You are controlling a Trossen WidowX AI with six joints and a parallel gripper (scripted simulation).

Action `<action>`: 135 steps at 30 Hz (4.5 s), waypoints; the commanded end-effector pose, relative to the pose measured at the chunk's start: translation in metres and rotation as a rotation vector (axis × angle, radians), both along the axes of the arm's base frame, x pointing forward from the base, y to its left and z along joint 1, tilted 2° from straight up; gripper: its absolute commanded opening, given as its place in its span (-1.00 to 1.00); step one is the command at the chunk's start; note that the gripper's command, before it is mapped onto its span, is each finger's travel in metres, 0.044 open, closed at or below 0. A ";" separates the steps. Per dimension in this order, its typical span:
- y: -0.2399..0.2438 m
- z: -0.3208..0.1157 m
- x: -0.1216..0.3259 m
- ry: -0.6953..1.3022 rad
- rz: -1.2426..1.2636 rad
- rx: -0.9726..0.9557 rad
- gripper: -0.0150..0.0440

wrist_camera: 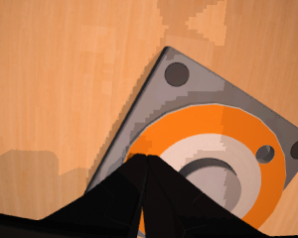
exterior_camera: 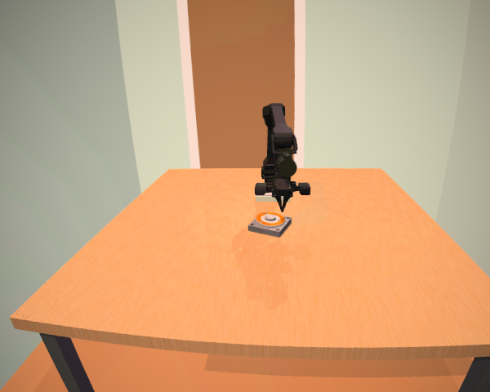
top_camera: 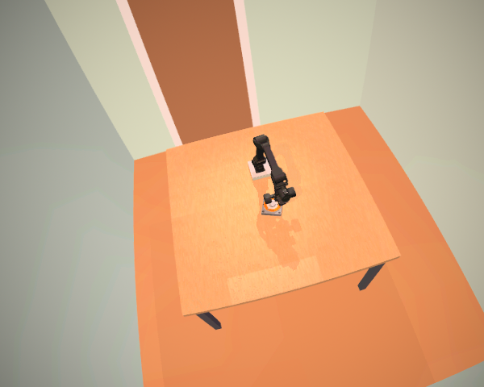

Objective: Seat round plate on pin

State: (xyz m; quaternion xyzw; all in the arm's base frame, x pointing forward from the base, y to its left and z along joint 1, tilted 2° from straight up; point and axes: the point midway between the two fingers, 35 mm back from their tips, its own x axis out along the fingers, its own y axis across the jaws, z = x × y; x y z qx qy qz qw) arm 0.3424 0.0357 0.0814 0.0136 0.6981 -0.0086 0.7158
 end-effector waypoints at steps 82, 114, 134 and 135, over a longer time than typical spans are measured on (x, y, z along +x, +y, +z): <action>0.011 -0.039 -0.040 0.026 -0.009 0.003 -0.49; 0.010 -0.039 -0.046 0.026 -0.009 0.003 -0.49; 0.010 -0.039 -0.050 0.026 -0.009 0.003 -0.49; 0.010 -0.039 -0.051 0.026 -0.009 0.003 -0.49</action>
